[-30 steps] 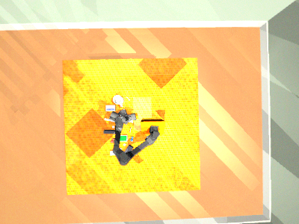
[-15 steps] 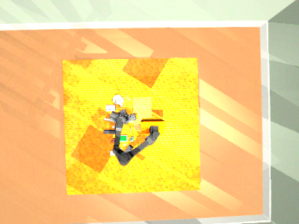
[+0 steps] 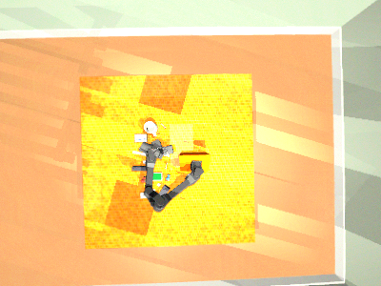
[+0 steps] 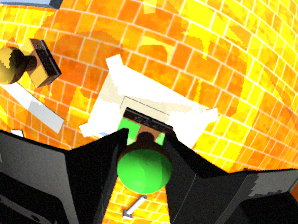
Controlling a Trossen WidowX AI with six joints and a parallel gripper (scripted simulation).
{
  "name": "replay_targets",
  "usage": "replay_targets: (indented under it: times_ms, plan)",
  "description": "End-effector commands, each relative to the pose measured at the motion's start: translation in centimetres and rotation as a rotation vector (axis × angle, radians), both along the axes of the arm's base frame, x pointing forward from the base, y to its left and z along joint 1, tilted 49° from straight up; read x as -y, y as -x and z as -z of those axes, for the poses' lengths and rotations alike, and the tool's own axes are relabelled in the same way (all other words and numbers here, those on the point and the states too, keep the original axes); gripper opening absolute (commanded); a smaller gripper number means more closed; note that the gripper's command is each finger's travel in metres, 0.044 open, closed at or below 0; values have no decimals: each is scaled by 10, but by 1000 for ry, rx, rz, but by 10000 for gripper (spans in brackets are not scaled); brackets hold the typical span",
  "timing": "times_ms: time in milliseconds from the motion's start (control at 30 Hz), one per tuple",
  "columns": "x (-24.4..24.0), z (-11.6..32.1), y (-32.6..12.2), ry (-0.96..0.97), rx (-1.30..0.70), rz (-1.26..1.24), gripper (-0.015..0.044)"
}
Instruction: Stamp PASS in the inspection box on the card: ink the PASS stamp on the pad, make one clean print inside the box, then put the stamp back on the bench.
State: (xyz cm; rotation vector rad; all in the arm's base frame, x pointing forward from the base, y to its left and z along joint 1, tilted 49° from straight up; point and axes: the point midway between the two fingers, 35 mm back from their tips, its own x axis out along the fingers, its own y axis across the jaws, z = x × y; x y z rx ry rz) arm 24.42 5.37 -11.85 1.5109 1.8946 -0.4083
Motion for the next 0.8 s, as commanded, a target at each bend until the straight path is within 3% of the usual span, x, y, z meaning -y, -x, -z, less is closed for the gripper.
replay_targets:
  times_ms: [0, 767]
  plan:
    - [5, -3, -2, 6, 6, -4, 0]
    - [33, -28, -6, 8, 6, -4, 0]
